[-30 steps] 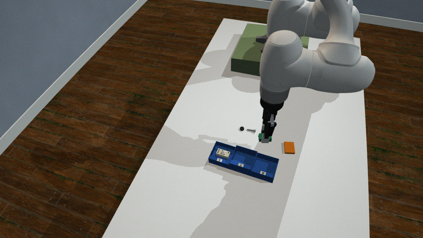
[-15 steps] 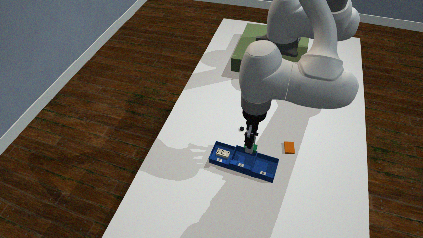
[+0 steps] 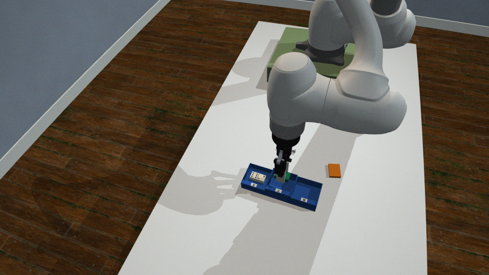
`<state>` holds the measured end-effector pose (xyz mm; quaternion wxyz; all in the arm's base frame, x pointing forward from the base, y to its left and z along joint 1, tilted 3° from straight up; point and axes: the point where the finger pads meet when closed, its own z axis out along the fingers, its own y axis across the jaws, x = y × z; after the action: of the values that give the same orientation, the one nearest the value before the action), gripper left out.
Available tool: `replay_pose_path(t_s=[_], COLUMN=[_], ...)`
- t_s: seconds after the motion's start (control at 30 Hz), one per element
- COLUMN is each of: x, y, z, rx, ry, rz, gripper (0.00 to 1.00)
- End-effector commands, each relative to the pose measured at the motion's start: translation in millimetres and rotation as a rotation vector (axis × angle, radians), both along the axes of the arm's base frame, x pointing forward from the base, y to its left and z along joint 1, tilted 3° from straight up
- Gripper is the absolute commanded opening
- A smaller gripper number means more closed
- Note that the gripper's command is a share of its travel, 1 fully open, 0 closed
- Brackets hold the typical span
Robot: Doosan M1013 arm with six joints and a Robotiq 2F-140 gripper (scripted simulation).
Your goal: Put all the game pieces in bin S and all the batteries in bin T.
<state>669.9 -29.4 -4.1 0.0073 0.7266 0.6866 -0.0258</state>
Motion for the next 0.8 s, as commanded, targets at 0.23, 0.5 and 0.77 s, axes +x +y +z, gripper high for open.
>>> replay_pose_path(t_s=[0.23,0.5,0.77], x=[-2,-2,-3], y=[1,0,0], z=[-8,-20,-36], rx=[0.0,0.0,0.0], ry=[0.0,0.0,0.0], rz=[0.0,0.0,0.0], gripper=[0.13,0.13,0.13])
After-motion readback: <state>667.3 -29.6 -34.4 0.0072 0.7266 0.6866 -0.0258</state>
